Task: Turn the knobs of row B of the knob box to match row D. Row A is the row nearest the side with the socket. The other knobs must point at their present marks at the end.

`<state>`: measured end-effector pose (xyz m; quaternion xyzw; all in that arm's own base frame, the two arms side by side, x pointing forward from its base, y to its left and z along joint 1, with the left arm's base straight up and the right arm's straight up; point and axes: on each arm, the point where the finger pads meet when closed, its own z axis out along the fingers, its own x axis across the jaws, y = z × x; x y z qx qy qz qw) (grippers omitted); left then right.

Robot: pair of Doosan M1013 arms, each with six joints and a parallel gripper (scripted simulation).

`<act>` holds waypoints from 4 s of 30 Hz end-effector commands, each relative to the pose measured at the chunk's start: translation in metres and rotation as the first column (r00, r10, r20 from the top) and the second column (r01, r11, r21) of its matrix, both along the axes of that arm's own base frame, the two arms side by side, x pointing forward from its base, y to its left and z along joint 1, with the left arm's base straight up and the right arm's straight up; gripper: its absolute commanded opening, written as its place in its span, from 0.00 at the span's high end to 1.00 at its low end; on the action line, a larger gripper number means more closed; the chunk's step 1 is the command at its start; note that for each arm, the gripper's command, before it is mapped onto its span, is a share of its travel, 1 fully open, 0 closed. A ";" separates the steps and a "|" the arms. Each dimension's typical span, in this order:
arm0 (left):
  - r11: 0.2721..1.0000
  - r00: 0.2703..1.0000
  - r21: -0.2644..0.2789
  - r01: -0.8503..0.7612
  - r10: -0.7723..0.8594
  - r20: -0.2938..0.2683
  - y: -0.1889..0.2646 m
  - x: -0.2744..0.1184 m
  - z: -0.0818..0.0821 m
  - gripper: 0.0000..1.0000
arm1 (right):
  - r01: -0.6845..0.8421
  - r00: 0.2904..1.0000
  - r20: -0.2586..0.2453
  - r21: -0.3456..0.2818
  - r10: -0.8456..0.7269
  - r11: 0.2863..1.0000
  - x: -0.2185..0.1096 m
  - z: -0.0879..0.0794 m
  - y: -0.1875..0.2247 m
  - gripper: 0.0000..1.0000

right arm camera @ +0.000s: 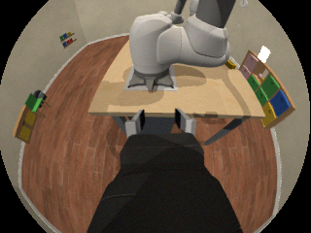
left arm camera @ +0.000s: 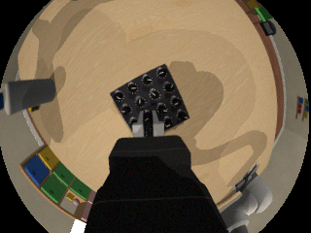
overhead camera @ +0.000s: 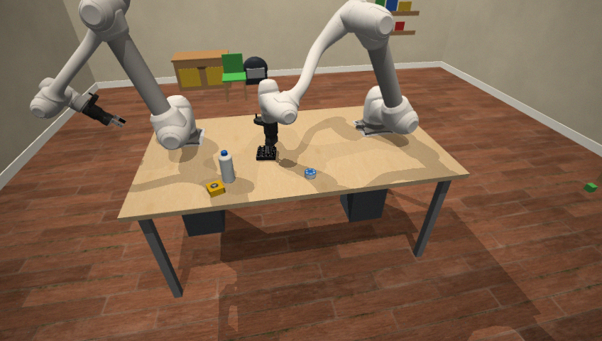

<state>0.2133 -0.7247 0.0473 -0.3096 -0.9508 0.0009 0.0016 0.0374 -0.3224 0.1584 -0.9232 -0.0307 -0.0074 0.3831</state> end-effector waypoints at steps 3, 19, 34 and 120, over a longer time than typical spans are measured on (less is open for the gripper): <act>0.992 0.992 -0.001 -0.130 0.130 0.004 -0.001 0.000 0.001 0.70 | 0.000 1.000 0.000 -0.001 0.000 1.000 0.000 0.000 0.000 0.00; 0.933 0.933 -0.001 -0.360 0.360 0.004 -0.001 0.000 0.001 0.70 | 0.000 1.000 0.000 -0.001 0.000 1.000 0.000 0.000 0.000 0.00; 0.892 0.892 -0.001 -0.453 0.453 0.003 -0.001 0.000 0.001 0.70 | 0.000 1.000 0.000 -0.001 0.000 1.000 0.000 0.000 0.000 0.00; 0.881 0.881 0.000 0.474 -0.474 0.005 -0.005 -0.007 0.051 0.54 | 0.000 1.000 0.000 -0.001 0.000 1.000 0.000 0.000 0.000 0.00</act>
